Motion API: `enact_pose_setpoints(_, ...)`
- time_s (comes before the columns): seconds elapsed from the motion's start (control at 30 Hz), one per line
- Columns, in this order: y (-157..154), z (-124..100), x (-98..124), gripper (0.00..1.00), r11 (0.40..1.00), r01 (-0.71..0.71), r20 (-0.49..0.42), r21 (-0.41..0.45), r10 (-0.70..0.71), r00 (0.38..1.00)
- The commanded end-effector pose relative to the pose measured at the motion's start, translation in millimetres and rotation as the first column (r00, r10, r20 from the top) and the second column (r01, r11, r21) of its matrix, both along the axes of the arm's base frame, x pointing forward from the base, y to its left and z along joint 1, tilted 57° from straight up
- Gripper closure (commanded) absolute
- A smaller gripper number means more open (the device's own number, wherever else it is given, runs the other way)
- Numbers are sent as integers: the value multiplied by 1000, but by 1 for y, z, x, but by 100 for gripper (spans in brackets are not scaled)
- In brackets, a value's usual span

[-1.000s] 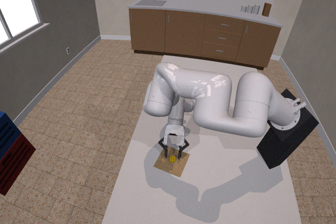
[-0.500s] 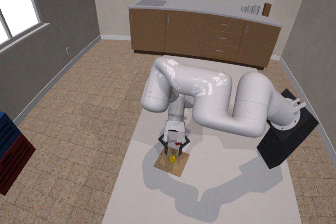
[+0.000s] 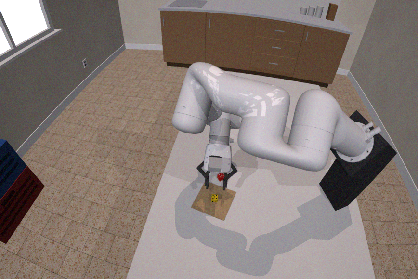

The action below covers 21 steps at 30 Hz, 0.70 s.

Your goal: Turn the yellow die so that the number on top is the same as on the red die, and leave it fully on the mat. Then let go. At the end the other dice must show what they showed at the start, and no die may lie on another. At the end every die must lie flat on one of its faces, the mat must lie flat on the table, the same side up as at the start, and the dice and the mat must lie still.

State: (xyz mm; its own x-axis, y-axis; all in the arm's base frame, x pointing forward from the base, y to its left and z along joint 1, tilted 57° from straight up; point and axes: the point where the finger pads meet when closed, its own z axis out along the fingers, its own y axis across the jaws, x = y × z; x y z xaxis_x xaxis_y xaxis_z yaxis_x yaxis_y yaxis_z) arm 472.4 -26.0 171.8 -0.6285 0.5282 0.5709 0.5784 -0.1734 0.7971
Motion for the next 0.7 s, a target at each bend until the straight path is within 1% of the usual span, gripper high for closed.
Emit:
enact_pose_setpoints(0.0,-1,2,-3,37,1000,1,1,0,-1,1000)
enact_pose_setpoints(0.13,-1,3,-3,37,1000,6,1,-3,-6,1000)
enact_pose_setpoints(0.2,-1,3,-2,37,999,29,-2,-19,-29,1000)
enact_pose_setpoints(0.47,1,4,-4,37,968,200,-27,-151,-206,978)
enact_pose_setpoints(0.67,2,5,-6,37,966,205,-28,-155,-212,977)
